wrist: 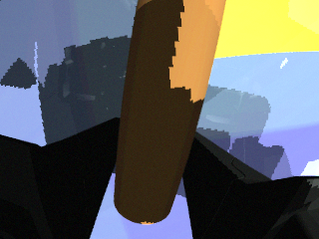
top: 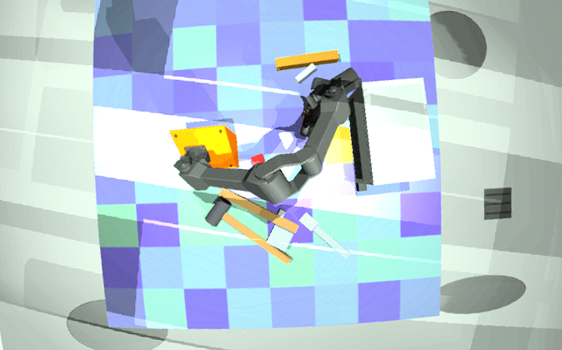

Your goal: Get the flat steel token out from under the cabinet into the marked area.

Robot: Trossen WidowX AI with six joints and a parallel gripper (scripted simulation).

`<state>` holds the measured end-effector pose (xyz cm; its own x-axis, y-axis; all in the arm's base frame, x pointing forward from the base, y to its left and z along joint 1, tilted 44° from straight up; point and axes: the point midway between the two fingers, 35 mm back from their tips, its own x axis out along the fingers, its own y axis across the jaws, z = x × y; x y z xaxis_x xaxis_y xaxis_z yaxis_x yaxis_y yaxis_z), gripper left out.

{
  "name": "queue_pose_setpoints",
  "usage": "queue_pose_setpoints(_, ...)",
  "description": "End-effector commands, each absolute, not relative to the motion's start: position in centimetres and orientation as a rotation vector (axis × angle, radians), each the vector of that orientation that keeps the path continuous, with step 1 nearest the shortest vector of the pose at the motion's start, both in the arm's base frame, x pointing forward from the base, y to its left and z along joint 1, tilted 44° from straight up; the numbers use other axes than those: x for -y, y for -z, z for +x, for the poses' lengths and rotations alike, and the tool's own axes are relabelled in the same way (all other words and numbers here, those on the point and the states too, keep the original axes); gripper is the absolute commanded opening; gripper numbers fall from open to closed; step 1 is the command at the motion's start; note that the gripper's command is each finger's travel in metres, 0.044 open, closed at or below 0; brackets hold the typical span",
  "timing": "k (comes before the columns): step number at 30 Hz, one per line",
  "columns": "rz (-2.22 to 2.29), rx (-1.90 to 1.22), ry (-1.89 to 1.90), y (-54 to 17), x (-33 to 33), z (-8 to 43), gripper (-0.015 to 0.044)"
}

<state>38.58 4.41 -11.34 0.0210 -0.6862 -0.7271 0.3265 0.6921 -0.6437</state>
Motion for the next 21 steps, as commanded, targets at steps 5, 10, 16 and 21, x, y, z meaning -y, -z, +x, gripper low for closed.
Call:
queue_pose_setpoints(5, -0.338, -1.329, 0.816, 10.7, -3.5, 38.3, 0.0000)
queue_pose_setpoints(10, -0.338, -1.329, 0.816, 10.3, -3.1, 38.1, 0.0000)
queue_pose_setpoints(16, -0.338, -1.329, 0.816, 9.8, -2.6, 37.9, 0.0000)
queue_pose_setpoints(21, -0.339, -1.329, 0.816, 9.4, -2.2, 37.7, 0.0000)
